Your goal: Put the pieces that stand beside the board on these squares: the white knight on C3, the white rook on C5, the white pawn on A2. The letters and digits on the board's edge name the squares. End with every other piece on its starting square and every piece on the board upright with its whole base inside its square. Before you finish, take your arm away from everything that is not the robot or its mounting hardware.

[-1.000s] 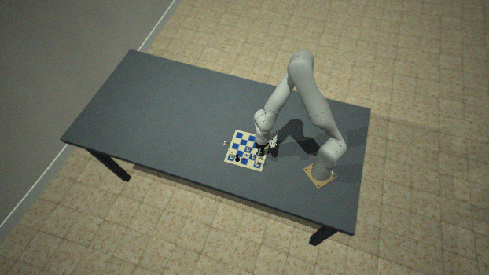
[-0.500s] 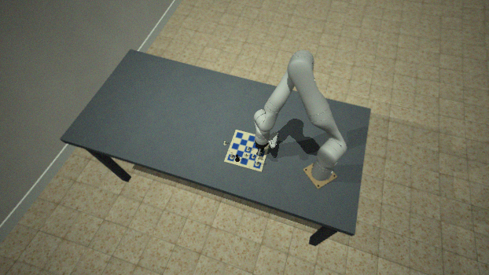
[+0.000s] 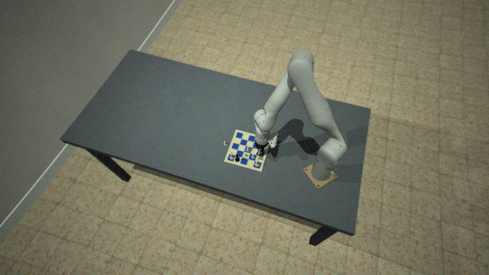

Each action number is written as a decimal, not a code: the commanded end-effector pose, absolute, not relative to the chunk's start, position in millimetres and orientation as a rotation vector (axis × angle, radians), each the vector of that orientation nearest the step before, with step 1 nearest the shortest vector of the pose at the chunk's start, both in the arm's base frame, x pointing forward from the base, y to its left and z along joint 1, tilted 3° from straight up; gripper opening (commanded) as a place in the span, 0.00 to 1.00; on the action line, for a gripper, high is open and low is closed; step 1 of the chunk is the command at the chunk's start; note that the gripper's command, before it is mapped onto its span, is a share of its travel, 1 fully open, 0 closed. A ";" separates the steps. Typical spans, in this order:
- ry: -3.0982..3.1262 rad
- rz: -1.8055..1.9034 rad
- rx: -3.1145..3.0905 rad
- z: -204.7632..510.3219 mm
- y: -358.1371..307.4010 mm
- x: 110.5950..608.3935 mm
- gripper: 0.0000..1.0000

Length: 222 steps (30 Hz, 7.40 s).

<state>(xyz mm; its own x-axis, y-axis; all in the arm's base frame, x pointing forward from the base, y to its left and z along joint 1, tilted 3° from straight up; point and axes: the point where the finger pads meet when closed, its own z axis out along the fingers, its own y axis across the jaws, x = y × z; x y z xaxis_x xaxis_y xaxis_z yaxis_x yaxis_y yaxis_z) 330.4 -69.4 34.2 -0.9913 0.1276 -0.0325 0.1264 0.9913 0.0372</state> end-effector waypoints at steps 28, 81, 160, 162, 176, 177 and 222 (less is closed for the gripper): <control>3.099 0.054 0.198 37.6 -69.6 330.7 0.37; 3.097 0.056 0.213 124.7 -72.7 330.2 1.00; 2.761 0.072 1.458 115.9 -99.1 540.8 0.34; 2.761 0.072 1.458 115.4 -99.1 540.8 0.34; 2.761 0.072 1.458 102.6 -98.7 541.3 0.34; 2.761 0.072 1.458 101.1 -98.6 541.4 0.34; 2.761 0.072 1.458 65.4 -97.5 542.9 0.34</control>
<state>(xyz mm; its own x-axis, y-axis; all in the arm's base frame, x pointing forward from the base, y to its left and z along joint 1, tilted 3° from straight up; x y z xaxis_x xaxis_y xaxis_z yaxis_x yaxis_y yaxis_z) 542.4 -97.4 64.4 -0.5641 0.8257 0.0067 0.8249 0.5632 0.0483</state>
